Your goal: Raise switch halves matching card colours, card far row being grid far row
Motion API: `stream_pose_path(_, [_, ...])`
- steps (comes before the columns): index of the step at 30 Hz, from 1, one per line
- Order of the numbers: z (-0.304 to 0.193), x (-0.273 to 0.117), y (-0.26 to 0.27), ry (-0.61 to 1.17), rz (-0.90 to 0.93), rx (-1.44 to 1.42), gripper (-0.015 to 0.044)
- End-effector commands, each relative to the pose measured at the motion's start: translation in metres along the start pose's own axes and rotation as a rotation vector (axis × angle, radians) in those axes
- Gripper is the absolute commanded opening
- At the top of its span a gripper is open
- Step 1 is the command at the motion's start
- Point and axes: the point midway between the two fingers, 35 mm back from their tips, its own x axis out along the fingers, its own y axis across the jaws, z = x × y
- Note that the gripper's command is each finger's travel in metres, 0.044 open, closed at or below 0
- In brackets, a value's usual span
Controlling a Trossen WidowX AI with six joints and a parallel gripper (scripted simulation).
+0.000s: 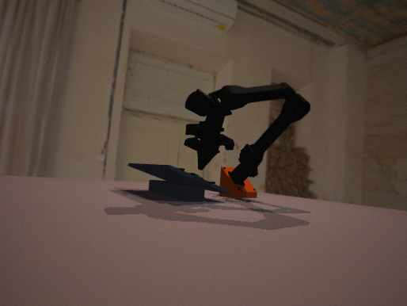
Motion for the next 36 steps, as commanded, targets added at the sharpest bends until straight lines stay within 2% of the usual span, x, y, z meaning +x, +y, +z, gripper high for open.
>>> stream_pose_path(1, [0.001,0.005,0.000,-0.003,0.004,0.004,0.0000])
stream_pose_path(9, [0.001,0.016,0.000,-0.004,0.004,0.004,0.0000])
stream_pose_path(36, [0.001,0.017,0.000,-0.004,0.004,0.004,0.0000])
